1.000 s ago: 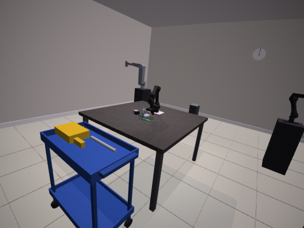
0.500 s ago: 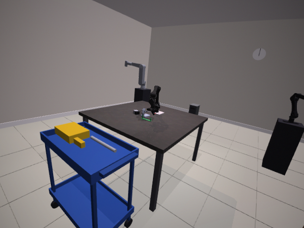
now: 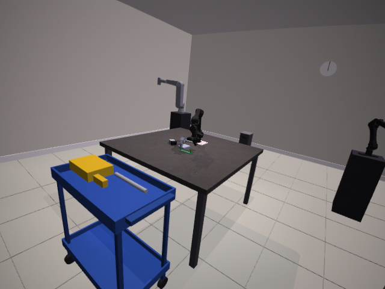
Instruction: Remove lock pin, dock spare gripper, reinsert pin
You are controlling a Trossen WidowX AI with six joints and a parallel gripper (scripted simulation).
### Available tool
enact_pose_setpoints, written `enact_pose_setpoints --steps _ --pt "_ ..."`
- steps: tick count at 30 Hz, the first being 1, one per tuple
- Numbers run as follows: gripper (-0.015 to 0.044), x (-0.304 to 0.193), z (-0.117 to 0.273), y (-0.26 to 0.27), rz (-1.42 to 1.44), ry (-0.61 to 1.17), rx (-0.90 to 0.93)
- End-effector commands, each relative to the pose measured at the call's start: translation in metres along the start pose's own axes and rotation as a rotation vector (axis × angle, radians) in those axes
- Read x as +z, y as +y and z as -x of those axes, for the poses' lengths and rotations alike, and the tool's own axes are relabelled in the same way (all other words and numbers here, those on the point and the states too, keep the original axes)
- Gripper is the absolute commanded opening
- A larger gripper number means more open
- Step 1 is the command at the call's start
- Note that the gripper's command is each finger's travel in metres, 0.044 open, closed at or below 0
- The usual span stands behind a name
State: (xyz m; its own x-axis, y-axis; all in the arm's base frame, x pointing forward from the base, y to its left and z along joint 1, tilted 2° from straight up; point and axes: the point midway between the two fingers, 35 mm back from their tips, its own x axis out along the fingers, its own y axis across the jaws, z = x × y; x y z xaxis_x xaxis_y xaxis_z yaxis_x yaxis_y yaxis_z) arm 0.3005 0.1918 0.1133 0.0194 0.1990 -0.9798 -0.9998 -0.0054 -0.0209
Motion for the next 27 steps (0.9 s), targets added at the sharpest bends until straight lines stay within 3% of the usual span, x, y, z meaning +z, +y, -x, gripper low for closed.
enact_pose_setpoints --steps 1,27 --pt "0.0000 0.001 0.005 -0.001 -0.004 0.001 -0.004" --pt "0.0000 0.016 0.020 -0.018 0.038 0.006 0.014"
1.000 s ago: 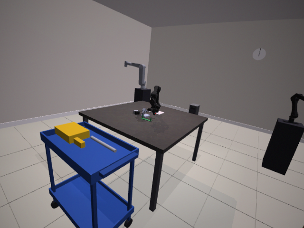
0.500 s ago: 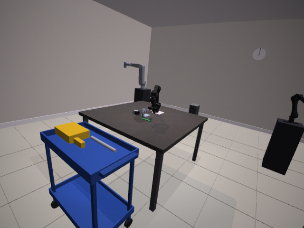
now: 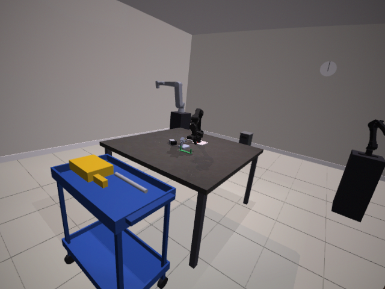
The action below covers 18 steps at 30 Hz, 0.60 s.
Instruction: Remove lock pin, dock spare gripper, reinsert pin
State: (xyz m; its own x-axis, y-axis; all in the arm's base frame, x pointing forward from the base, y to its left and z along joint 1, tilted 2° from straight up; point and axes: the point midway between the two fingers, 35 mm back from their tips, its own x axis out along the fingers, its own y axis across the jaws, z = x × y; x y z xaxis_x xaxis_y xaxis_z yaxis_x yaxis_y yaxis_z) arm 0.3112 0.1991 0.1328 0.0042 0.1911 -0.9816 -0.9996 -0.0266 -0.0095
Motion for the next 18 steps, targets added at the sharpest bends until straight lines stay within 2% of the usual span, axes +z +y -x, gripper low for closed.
enact_pose_setpoints --steps 1,18 --pt "0.0000 0.006 0.003 -0.009 0.023 -0.001 -0.001" --pt "0.0000 0.030 0.004 -0.044 0.100 0.002 0.007"
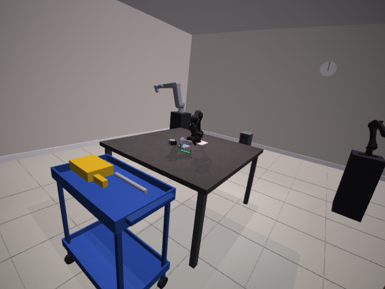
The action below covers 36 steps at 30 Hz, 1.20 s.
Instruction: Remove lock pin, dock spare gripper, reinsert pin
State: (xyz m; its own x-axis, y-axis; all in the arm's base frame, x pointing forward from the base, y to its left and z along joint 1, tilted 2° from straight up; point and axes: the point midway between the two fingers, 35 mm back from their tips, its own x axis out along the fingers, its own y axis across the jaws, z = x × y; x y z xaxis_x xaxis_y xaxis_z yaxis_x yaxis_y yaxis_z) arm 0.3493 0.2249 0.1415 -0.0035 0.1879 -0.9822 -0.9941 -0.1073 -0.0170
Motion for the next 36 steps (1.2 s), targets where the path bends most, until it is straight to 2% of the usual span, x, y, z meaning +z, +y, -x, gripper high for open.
enact_pose_setpoints --steps 1,36 --pt "0.0000 0.004 0.001 -0.007 0.022 -0.001 -0.001" --pt "0.0000 -0.004 -0.050 -0.010 0.023 0.003 0.006"
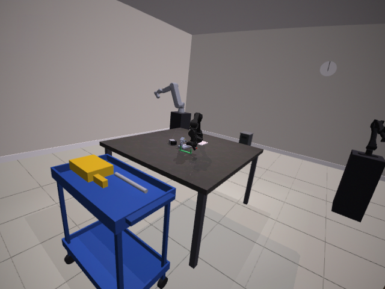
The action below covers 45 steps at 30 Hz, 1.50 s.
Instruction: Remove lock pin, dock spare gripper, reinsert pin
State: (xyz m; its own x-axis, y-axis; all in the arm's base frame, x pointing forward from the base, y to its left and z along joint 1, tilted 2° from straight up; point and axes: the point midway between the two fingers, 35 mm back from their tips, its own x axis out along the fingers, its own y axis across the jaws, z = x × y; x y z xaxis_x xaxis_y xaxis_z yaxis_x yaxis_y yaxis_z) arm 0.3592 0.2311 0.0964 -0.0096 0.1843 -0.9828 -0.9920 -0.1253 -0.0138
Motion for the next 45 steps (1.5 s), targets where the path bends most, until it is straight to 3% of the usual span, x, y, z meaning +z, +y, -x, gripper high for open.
enact_pose_setpoints --steps 1,29,37,45 --pt "0.0000 -0.001 -0.006 -0.001 0.006 0.000 0.000" --pt "0.0000 -0.004 -0.021 -0.001 0.005 0.001 0.002" --pt "0.0200 -0.004 -0.021 -0.001 -0.001 0.002 0.004" --pt "0.0200 -0.002 -0.009 0.000 -0.001 0.003 0.007"
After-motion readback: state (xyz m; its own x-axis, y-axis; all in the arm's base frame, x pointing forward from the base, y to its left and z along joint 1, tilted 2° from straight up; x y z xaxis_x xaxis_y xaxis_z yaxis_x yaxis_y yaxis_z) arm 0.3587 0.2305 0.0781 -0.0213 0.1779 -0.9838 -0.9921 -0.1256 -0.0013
